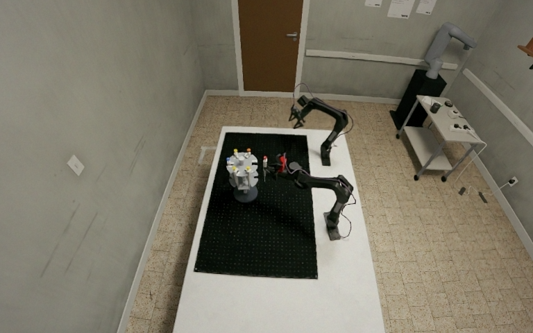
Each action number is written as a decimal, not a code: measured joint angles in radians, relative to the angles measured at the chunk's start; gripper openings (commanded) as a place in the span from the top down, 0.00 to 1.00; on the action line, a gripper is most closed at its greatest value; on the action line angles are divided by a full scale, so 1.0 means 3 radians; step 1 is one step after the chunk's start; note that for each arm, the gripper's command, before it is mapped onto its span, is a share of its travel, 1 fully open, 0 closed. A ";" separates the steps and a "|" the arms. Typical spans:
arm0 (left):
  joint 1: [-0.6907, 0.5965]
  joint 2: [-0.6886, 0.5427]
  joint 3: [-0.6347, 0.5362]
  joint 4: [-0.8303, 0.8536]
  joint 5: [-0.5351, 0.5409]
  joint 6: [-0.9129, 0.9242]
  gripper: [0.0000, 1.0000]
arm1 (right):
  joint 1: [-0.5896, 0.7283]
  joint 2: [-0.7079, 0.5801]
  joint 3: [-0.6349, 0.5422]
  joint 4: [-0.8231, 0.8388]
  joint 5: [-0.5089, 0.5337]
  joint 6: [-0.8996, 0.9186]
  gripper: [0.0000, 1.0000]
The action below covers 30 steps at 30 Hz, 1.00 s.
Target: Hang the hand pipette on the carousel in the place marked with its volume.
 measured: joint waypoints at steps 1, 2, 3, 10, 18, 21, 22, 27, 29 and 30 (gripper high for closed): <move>0.0000 0.0000 0.0000 0.0000 0.0000 0.0000 0.88 | 0.0000 0.0000 0.0000 0.0000 0.0000 0.0000 0.00; 0.0000 0.0000 0.0000 0.0000 0.0000 0.0000 0.88 | 0.0000 0.0000 0.0000 0.0000 0.0000 0.0000 0.00; 0.0000 0.0000 0.0000 0.0000 0.0000 0.0000 0.88 | 0.0000 0.0000 0.0000 0.0000 0.0000 0.0000 0.00; 0.0000 0.0000 0.0000 0.0000 0.0000 0.0000 0.88 | 0.0000 0.0000 0.0000 0.0000 0.0000 0.0000 0.00; 0.0014 0.0000 0.0083 -0.0060 0.0011 0.0000 0.88 | 0.0000 0.0000 0.0000 0.0000 0.0000 0.0000 0.00; 0.0014 0.0000 0.0099 -0.0060 0.0011 0.0000 0.88 | 0.0000 0.0000 0.0000 0.0000 0.0000 0.0000 0.00; 0.0014 0.0000 0.0100 -0.0061 0.0011 0.0000 0.88 | 0.0000 0.0000 0.0000 0.0000 0.0000 0.0000 0.00; 0.0014 0.0000 0.0099 -0.0061 0.0011 0.0000 0.88 | 0.0000 0.0000 0.0000 0.0000 0.0000 0.0000 0.00; 0.0014 0.0000 0.0099 -0.0061 0.0011 0.0000 0.88 | 0.0000 0.0000 0.0000 0.0000 0.0000 0.0000 0.00; 0.0014 0.0000 0.0100 -0.0061 0.0011 0.0000 0.88 | 0.0000 0.0000 0.0000 0.0000 0.0000 0.0000 0.00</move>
